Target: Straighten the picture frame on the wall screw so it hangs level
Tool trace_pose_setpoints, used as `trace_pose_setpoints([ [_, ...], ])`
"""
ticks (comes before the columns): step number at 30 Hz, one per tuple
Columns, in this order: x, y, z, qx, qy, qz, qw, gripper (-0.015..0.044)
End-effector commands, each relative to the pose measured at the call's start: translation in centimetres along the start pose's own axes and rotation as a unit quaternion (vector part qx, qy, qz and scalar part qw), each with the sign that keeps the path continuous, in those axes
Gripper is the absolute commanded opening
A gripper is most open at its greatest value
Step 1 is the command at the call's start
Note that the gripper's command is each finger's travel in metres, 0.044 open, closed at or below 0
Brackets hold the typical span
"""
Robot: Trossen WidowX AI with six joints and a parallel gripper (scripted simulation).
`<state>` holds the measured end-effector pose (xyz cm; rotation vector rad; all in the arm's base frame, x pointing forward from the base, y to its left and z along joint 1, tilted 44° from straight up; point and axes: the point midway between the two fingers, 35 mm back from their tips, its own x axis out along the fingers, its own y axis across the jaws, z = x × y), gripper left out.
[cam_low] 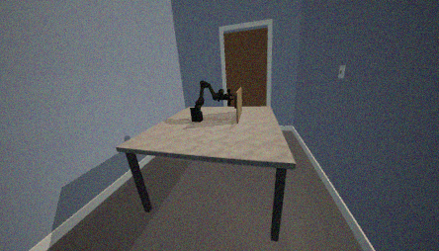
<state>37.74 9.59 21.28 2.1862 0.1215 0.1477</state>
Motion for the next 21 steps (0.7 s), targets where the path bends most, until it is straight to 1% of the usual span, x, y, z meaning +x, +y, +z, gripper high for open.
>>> trace_pose_setpoints([
  [1, 0.00, 0.00, -0.02, 0.003, 0.000, 0.003, 1.000, 0.0000],
  [21, 0.00, -0.34, -0.08, 0.002, 0.002, 0.000, 1.000, 0.0000],
])
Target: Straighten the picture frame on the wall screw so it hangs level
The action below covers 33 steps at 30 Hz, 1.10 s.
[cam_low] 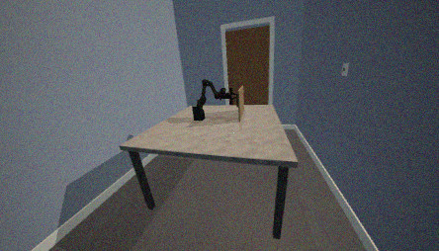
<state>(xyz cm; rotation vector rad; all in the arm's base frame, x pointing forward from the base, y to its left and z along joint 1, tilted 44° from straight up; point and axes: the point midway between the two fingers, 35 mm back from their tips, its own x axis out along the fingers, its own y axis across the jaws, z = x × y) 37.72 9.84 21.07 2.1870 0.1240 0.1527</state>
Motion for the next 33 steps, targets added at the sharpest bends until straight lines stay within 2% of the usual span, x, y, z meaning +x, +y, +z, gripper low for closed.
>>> trace_pose_setpoints([
  [1, 0.00, -0.05, 0.00, 0.003, 0.000, 0.000, 1.000, 0.0000],
  [31, 0.01, -0.34, 0.02, 0.085, 0.001, 0.000, 0.996, 0.0000],
  [33, 0.02, -0.31, 0.03, 0.075, 0.001, -0.001, 0.997, 0.0053],
])
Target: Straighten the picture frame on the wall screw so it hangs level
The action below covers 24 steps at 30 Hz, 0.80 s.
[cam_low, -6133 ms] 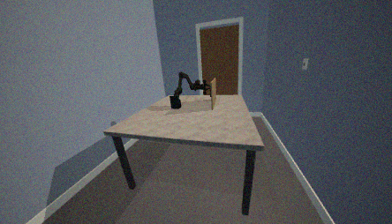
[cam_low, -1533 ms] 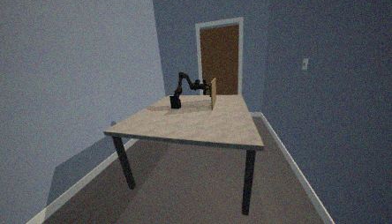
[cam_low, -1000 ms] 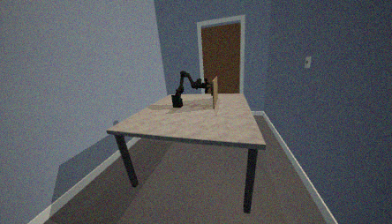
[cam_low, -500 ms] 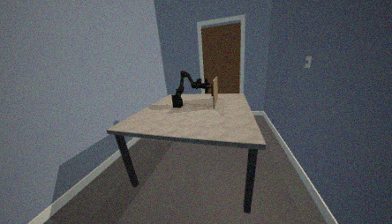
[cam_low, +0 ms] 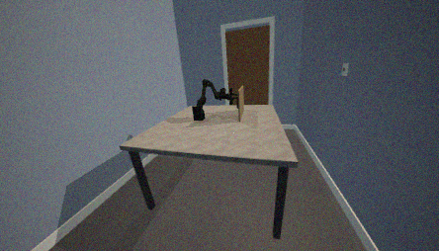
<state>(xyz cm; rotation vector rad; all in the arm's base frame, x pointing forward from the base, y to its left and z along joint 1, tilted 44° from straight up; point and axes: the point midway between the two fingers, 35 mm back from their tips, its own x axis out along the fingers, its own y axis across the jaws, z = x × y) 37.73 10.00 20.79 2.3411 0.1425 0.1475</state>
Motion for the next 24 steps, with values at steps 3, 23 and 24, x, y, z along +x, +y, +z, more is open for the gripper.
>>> trace_pose_setpoints([
  [3, 0.0, 0.0, 0.0, -0.002, 0.000, 0.000, 1.000, 0.0131],
  [23, -9.5, -0.2, -0.1, -0.070, -0.004, 0.002, 0.998, 0.0260],
  [24, -9.9, -0.3, 0.0, -0.074, -0.004, 0.002, 0.997, 0.0260],
])
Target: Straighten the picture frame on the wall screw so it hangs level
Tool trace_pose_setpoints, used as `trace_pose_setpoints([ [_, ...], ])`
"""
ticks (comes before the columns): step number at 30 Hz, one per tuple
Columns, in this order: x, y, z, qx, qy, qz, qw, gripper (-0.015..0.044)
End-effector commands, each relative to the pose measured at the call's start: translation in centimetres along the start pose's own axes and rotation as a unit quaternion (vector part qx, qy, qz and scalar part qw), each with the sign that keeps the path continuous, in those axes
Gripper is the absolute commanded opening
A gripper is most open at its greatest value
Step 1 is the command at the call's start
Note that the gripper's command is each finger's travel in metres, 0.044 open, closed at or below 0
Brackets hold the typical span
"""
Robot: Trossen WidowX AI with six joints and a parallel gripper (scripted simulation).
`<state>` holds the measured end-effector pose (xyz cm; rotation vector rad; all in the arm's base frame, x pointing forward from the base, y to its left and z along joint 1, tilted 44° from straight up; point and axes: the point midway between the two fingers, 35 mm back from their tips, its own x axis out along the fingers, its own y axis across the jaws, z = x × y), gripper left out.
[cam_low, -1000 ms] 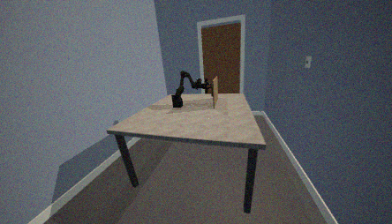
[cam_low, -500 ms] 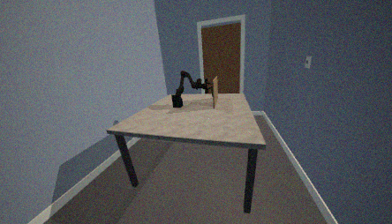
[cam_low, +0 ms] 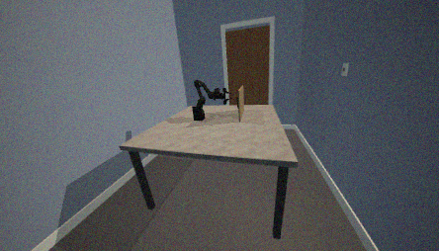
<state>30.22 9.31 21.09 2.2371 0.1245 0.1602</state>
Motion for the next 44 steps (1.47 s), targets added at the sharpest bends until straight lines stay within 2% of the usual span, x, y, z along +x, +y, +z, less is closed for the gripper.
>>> trace_pose_setpoints([
  [1, -2.5, -0.6, 0.8, -0.022, -0.006, -0.002, 1.000, 0.0260],
  [7, -2.3, -0.1, -0.1, -0.020, -0.003, -0.002, 1.000, 0.0260],
  [15, -6.4, 2.0, -2.2, -0.056, -0.005, -0.002, 0.998, 0.0260],
  [23, -10.7, 3.8, -1.9, -0.089, -0.007, -0.004, 0.996, 0.0260],
  [44, -10.8, 3.8, -1.9, -0.090, -0.007, -0.004, 0.996, 0.0260],
])
